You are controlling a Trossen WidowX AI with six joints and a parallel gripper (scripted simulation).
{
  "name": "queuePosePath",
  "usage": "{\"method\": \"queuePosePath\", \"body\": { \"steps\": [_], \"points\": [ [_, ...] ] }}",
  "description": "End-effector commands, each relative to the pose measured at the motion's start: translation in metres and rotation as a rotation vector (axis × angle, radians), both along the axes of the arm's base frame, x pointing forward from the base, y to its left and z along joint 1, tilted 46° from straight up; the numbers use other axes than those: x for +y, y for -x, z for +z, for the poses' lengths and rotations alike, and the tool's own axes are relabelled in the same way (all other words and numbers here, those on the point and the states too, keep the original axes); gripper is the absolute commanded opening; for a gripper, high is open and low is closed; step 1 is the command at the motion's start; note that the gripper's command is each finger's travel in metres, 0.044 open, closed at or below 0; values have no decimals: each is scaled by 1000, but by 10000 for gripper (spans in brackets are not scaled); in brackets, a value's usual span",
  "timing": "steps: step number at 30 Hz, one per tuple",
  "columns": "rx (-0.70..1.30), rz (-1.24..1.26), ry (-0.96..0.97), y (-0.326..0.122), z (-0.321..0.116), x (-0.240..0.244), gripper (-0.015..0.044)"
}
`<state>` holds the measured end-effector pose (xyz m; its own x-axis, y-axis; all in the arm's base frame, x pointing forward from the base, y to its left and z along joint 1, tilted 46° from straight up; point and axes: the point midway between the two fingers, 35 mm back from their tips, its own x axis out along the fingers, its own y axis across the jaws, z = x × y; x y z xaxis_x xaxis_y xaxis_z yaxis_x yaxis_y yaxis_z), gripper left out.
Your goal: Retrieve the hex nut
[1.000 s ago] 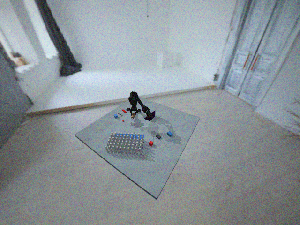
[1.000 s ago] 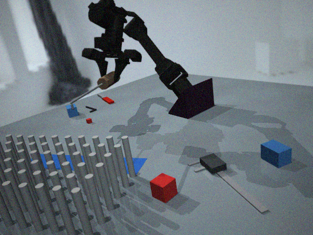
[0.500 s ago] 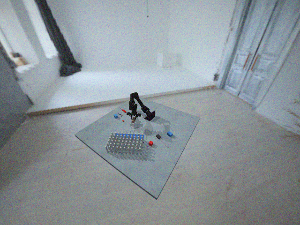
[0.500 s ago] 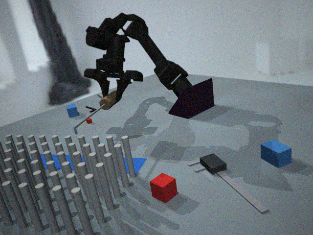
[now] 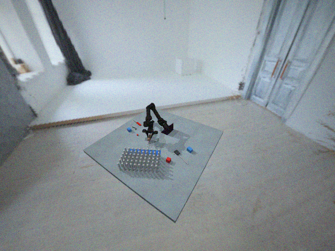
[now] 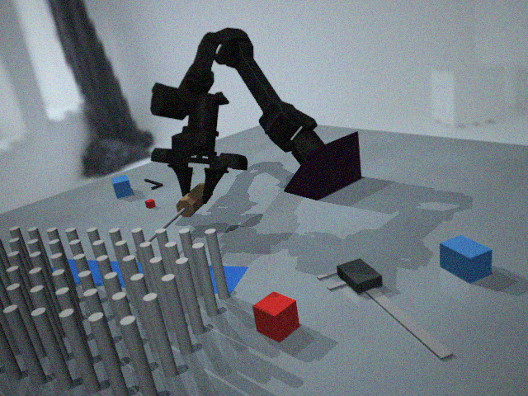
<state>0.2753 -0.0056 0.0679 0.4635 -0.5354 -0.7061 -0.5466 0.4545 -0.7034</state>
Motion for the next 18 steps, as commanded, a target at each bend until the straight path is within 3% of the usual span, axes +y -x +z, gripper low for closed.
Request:
{"method": "queuePosePath", "body": {
  "steps": [1, 18],
  "points": [
    [-5, 7, 3, 4, -12, -14, 0],
    [-8, 9, 8, 1, -17, -17, 0]
  ]
}}
